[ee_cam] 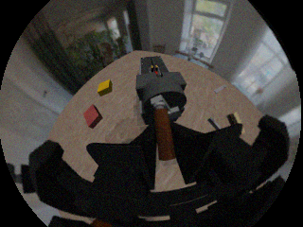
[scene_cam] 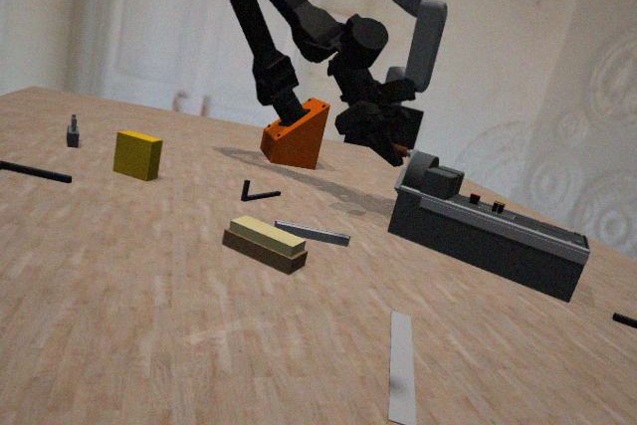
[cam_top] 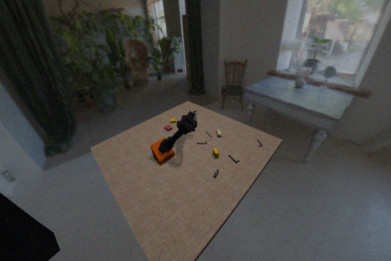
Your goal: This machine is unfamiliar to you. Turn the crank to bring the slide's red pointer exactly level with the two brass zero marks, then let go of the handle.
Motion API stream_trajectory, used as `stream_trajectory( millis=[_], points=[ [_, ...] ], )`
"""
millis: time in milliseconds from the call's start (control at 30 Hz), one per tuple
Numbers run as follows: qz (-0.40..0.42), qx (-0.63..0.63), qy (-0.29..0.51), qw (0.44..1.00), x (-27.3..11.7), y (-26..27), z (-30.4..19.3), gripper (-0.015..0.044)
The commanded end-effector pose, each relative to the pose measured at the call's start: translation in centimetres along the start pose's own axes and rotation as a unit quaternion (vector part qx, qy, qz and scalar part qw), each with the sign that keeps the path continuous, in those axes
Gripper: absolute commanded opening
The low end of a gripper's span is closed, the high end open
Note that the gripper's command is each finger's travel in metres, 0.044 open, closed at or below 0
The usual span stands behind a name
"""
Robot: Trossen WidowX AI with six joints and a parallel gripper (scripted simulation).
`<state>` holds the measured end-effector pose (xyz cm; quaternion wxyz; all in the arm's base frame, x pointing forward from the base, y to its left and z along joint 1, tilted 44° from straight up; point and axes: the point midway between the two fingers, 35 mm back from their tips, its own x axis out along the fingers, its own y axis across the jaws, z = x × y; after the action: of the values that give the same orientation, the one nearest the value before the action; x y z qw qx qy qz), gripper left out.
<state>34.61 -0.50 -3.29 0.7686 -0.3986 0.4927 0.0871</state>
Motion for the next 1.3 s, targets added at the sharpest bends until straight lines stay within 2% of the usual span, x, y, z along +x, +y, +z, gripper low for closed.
stream_trajectory(
  millis=[0,1267],
  points=[
    [0.006,-0.002,0.0,1.0,0.3,0.9,-0.3,0.0],
    [0.006,-0.002,0.001,1.0,1.4,1.8,-1.3,0.0]
  ],
)
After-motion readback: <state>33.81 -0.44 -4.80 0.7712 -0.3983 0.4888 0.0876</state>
